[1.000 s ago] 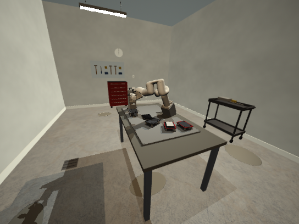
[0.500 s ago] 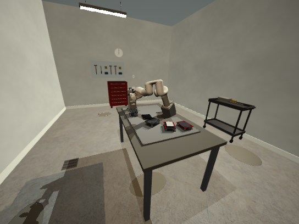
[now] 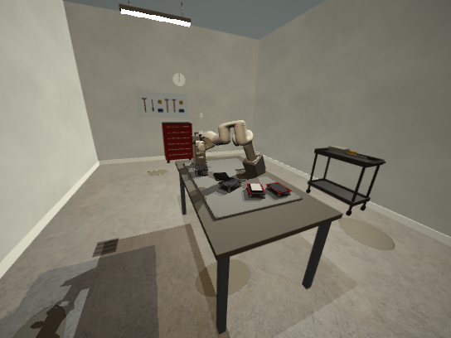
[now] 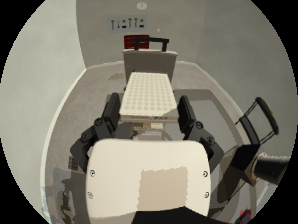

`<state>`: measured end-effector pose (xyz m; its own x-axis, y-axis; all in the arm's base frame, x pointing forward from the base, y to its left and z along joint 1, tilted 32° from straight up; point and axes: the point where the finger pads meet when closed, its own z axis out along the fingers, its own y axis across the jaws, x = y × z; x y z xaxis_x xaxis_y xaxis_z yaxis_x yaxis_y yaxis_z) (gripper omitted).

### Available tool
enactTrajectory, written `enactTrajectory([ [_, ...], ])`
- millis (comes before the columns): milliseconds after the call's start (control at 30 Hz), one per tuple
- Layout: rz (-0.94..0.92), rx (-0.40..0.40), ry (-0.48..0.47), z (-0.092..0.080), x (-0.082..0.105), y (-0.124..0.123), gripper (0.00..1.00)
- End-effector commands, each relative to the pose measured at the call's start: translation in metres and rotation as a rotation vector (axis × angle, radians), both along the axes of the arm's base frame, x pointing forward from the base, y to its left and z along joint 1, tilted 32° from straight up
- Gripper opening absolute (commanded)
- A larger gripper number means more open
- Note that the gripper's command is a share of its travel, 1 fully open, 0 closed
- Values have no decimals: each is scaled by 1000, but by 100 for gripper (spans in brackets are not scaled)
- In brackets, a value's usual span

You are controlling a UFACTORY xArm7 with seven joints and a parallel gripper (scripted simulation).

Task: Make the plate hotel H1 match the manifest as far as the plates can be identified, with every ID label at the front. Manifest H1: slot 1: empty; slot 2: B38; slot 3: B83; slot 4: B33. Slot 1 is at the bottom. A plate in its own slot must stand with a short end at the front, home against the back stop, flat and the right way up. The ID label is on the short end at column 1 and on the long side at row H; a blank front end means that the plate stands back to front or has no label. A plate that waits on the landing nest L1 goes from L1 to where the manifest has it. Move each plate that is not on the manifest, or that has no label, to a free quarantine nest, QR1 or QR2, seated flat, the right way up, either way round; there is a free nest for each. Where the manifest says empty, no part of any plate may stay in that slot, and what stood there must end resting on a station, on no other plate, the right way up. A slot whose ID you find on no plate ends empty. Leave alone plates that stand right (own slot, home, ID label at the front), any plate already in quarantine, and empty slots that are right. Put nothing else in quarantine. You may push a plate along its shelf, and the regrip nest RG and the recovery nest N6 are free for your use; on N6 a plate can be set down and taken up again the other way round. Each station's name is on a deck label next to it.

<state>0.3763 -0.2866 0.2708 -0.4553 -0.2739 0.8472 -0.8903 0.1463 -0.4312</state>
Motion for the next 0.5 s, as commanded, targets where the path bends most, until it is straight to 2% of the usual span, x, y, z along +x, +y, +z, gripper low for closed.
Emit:
enactTrajectory([
  [0, -2, 0, -3, 0, 0, -2, 0],
  [467, -2, 0, -3, -1, 0, -4, 0],
])
